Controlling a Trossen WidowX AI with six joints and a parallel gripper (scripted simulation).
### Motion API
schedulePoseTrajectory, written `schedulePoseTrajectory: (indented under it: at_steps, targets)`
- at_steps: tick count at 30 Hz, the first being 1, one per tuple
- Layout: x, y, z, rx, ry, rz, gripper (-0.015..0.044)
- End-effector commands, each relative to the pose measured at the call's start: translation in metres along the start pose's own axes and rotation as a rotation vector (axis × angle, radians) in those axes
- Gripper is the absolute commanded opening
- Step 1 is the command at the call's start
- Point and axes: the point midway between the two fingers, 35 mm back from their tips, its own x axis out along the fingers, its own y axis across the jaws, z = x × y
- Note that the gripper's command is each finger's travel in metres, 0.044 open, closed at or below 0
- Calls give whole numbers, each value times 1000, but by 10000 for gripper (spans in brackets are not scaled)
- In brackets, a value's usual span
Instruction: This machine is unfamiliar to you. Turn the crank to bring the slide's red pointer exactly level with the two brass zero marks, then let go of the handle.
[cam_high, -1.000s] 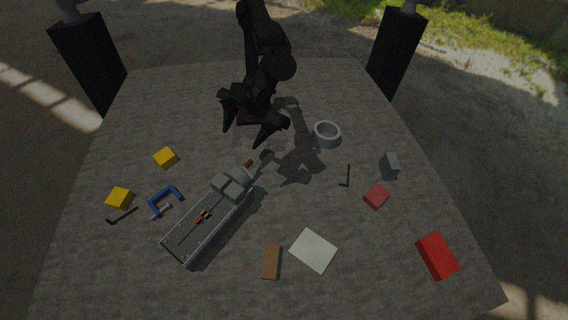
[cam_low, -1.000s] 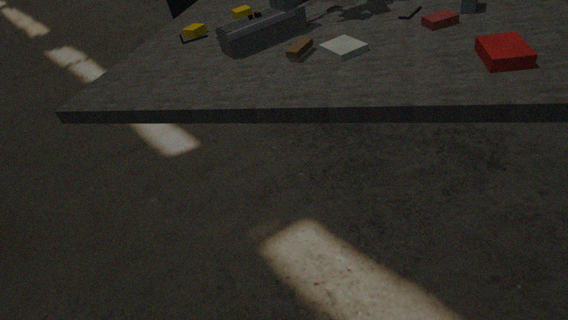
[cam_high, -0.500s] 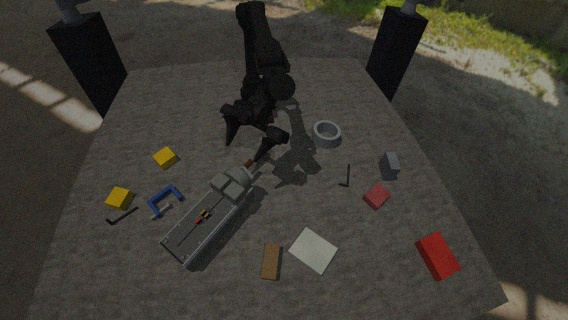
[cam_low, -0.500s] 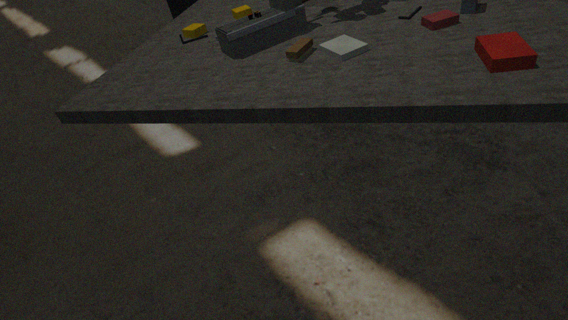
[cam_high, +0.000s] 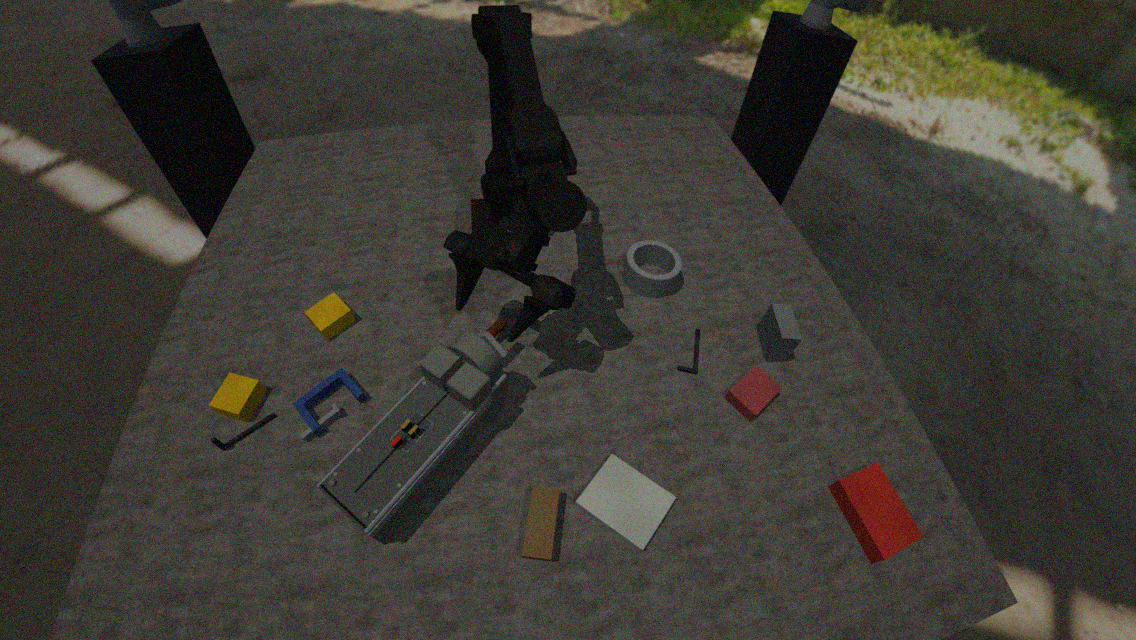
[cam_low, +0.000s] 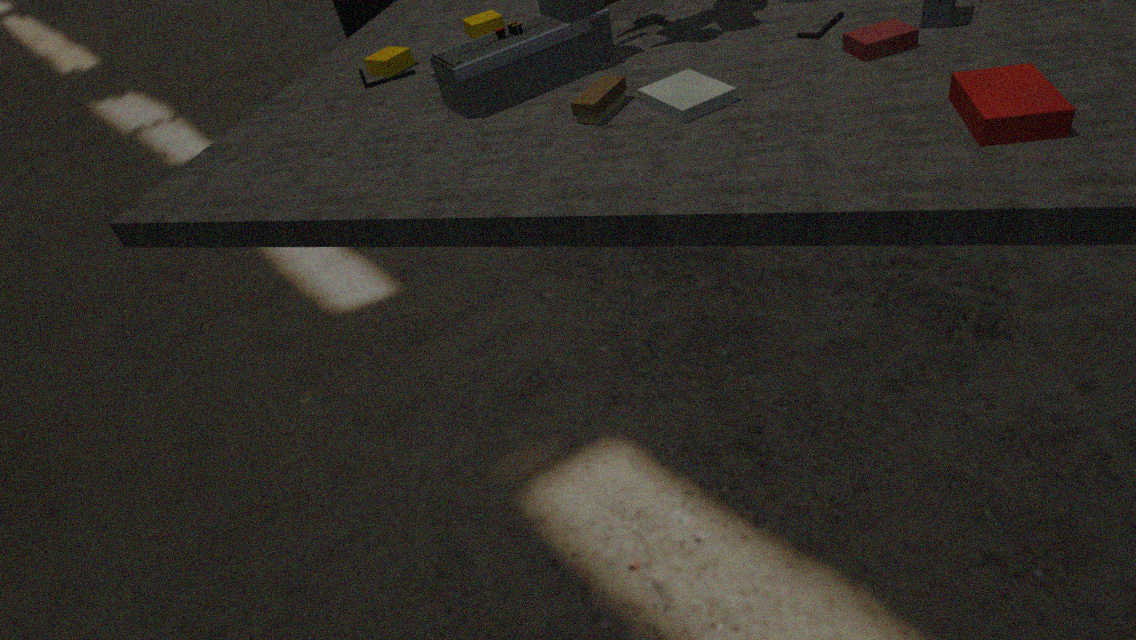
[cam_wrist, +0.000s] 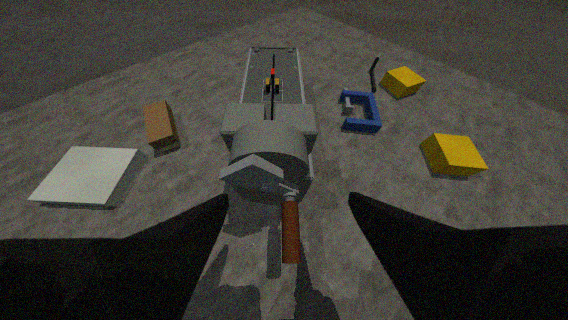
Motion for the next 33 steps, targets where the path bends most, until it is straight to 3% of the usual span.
schedulePoseTrajectory:
  at_steps: [1, 33]
  targets:
    - [6, -2, -7, -1, 3, -11, 440]
    - [42, -3, -43, -1, 3, -11, 440]
